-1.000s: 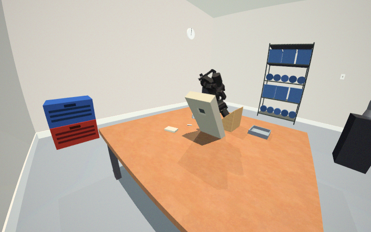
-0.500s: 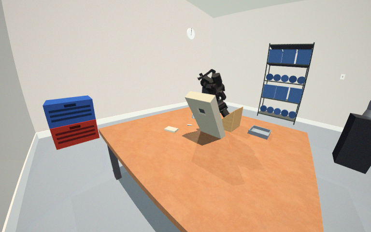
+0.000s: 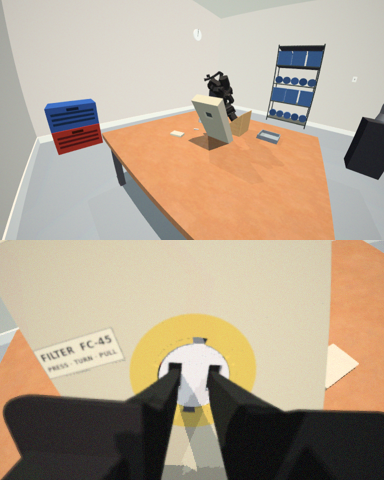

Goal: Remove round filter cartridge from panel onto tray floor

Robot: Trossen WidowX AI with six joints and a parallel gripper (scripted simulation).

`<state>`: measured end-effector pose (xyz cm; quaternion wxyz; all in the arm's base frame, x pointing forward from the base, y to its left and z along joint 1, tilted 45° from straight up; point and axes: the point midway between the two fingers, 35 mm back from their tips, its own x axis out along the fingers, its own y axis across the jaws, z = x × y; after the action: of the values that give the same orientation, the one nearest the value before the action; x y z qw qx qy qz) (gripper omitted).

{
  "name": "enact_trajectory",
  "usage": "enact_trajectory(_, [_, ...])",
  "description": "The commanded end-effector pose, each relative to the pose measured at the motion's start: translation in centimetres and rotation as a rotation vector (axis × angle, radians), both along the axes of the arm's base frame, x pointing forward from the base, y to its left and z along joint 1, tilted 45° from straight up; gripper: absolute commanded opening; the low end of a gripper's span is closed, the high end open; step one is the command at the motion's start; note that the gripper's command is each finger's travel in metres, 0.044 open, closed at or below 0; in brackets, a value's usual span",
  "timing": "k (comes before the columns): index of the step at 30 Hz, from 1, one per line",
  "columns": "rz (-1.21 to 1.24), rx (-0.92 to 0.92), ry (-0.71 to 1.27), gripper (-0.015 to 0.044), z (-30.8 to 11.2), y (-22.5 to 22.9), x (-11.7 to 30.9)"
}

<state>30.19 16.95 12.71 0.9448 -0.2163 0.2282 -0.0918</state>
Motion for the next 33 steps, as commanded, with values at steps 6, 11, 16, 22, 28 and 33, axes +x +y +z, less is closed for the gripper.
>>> enact_trajectory(6, [0.005,-0.005,0.007,0.0094,-0.22,0.06,0.01])
enact_trajectory(11, [0.005,-0.005,0.007,0.0094,-0.22,0.06,0.01])
enact_trajectory(16, [0.000,0.000,0.000,0.0094,-0.02,0.00,0.02])
enact_trajectory(22, [0.005,-0.005,0.007,0.0094,-0.45,-0.11,0.57])
enact_trajectory(28, [0.005,-0.005,0.007,0.0094,-0.48,-0.13,0.61])
enact_trajectory(33, [0.005,-0.005,0.007,0.0094,-0.54,-0.17,0.77])
